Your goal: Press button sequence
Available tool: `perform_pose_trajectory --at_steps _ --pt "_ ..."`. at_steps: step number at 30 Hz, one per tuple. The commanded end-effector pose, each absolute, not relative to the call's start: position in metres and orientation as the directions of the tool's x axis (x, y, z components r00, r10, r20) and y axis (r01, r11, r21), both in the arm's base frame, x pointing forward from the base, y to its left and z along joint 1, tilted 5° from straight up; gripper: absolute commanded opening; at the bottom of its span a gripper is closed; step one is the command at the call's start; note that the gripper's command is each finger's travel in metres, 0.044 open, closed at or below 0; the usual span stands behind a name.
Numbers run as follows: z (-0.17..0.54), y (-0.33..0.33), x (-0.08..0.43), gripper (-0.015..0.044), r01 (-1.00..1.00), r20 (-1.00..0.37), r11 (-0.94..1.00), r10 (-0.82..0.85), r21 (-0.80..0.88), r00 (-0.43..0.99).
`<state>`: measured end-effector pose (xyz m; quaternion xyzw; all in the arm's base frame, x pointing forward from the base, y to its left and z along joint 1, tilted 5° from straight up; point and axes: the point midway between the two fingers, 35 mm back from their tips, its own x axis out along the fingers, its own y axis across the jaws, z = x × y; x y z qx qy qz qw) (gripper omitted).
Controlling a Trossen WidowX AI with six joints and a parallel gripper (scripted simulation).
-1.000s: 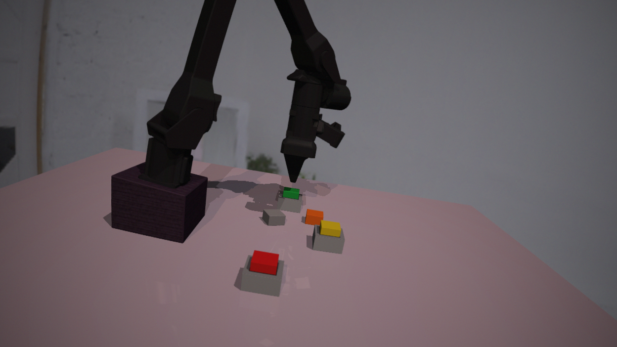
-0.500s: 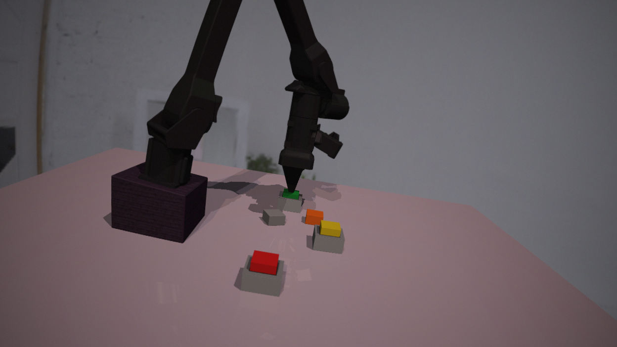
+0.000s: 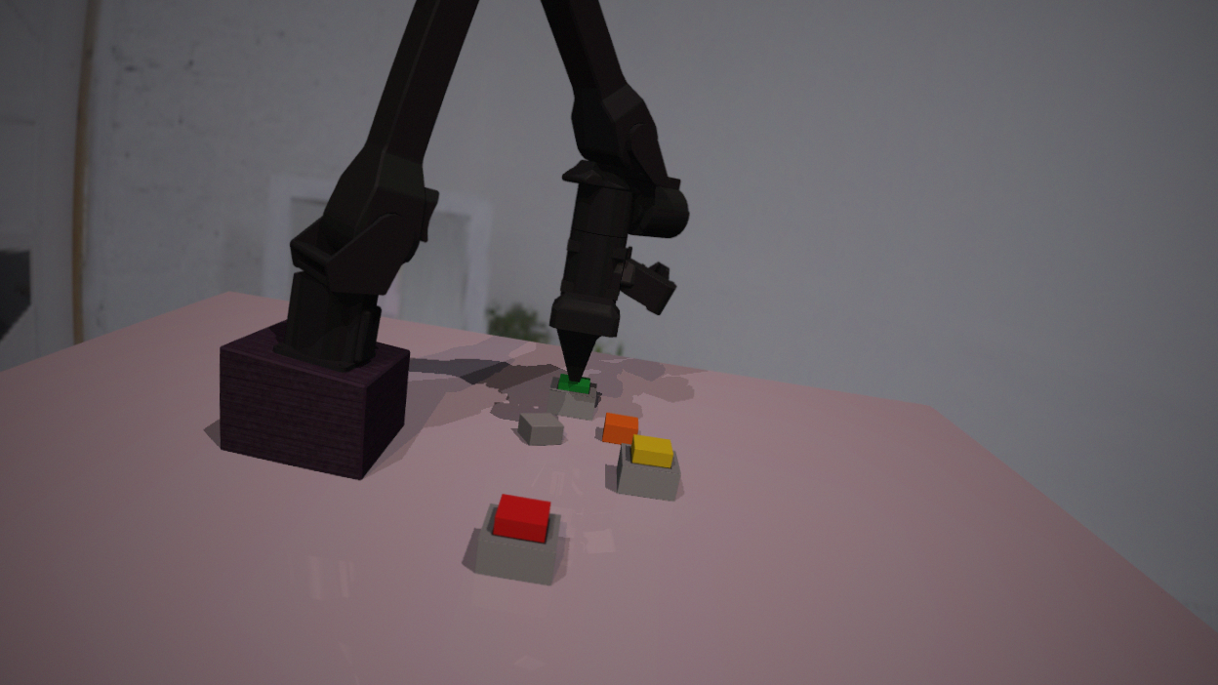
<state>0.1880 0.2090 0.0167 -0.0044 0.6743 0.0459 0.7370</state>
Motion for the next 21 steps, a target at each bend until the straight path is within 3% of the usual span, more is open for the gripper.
perform_pose_trajectory --at_steps 1,11,21 --pt "0.016 0.209 0.189 0.002 -0.073 -0.994 0.996 0.059 0.053 0.089" --pt "0.048 0.207 0.186 0.002 -0.073 -0.994 0.996 0.059 0.053 0.09" --pt "0.115 0.214 0.22 0.0283 -0.073 -0.994 0.996 0.06 0.054 0.093"
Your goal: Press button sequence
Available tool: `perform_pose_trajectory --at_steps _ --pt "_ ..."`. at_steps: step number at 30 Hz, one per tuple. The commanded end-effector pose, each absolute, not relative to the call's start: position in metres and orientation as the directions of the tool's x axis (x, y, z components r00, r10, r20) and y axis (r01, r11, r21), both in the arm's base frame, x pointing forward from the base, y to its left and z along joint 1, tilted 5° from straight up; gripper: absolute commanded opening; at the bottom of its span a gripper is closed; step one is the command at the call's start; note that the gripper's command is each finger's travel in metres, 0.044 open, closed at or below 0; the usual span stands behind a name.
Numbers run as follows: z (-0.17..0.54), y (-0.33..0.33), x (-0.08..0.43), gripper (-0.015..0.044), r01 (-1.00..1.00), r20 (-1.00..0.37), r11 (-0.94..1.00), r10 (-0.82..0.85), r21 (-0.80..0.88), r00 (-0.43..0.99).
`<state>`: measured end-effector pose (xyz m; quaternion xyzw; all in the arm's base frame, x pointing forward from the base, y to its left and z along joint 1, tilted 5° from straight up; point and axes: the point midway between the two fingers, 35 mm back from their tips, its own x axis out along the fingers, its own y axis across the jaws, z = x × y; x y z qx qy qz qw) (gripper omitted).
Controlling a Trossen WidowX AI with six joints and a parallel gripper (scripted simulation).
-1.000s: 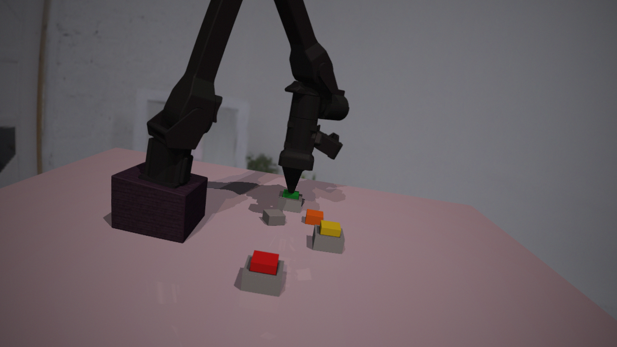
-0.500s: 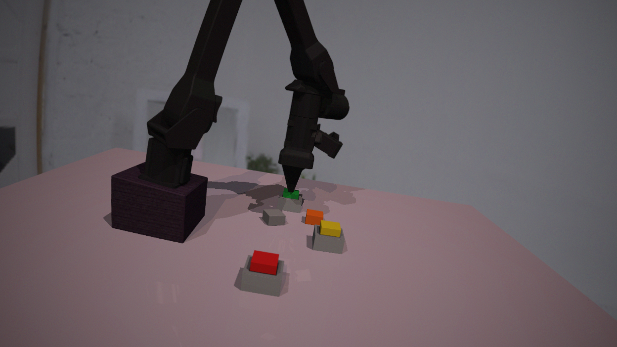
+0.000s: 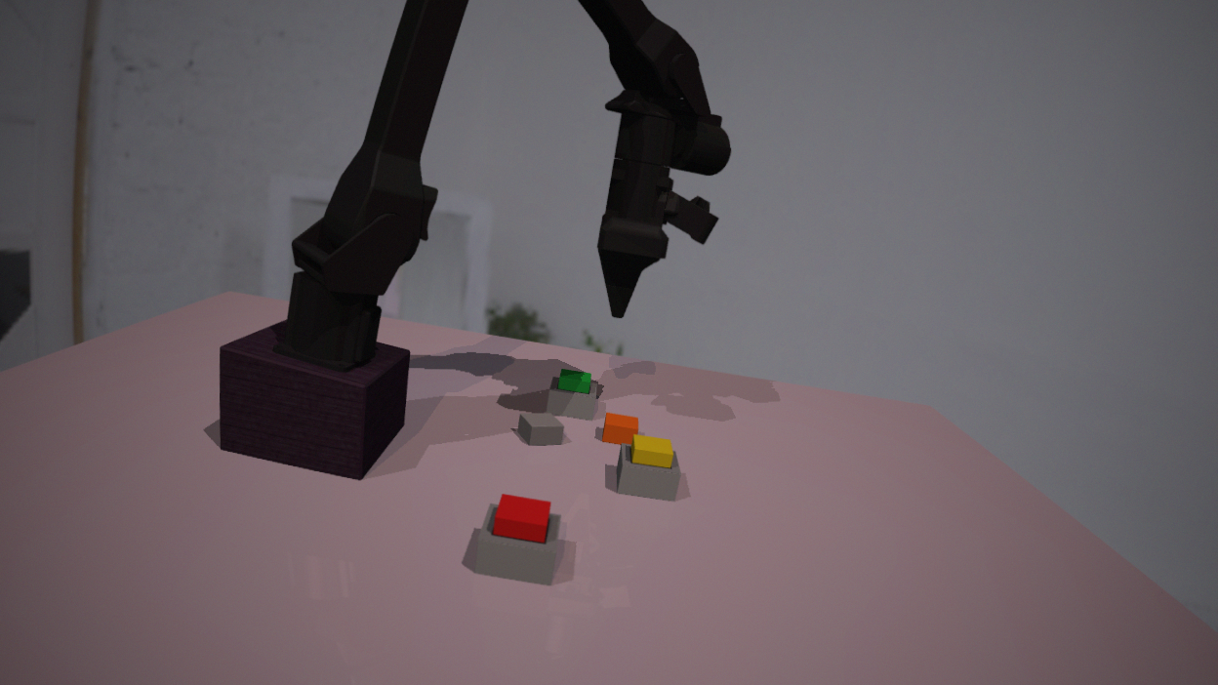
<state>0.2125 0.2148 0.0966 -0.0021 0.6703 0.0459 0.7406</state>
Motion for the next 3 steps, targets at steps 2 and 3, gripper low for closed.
perform_pose_trajectory --at_steps 2,3 --pt "0.1146 0.214 0.2198 0.0335 -0.073 -0.994 0.996 0.06 0.054 0.093" --pt "0.1146 0.214 0.2198 0.0335 -0.073 -0.994 0.996 0.06 0.054 0.093"
